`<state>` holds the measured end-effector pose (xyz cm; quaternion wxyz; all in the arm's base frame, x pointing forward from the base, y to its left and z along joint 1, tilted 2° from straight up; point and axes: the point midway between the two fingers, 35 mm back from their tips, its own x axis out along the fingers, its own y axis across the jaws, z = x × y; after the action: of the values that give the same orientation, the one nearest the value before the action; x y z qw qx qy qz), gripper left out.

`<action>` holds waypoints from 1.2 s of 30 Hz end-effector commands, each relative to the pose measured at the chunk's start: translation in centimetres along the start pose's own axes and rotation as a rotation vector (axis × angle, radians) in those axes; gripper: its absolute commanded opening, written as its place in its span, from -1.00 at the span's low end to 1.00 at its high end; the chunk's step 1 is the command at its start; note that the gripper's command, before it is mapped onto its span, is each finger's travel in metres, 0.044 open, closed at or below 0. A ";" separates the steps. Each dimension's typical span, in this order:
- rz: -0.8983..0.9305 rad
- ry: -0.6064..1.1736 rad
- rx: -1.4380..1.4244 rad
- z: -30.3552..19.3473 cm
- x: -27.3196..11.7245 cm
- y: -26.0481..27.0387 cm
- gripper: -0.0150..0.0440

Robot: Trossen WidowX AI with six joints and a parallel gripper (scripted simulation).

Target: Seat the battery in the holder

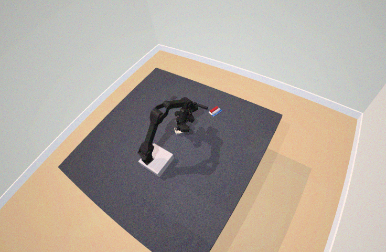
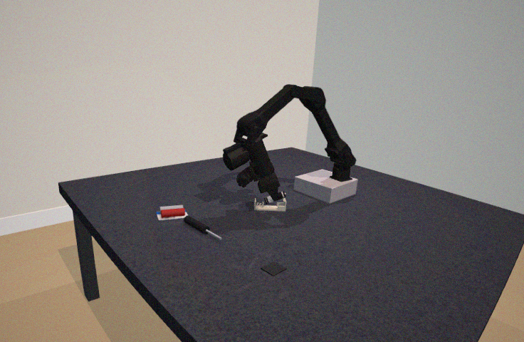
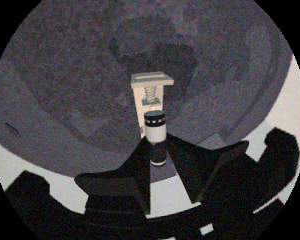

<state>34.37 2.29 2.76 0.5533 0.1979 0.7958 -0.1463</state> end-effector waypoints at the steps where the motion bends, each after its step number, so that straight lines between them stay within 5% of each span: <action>1: 0.004 0.031 -0.005 0.3 0.1 0.1 -0.25; 36: -0.005 0.098 -0.006 1.9 0.1 0.1 -0.25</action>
<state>35.56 1.73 2.13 0.5116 0.2039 0.8234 -0.1368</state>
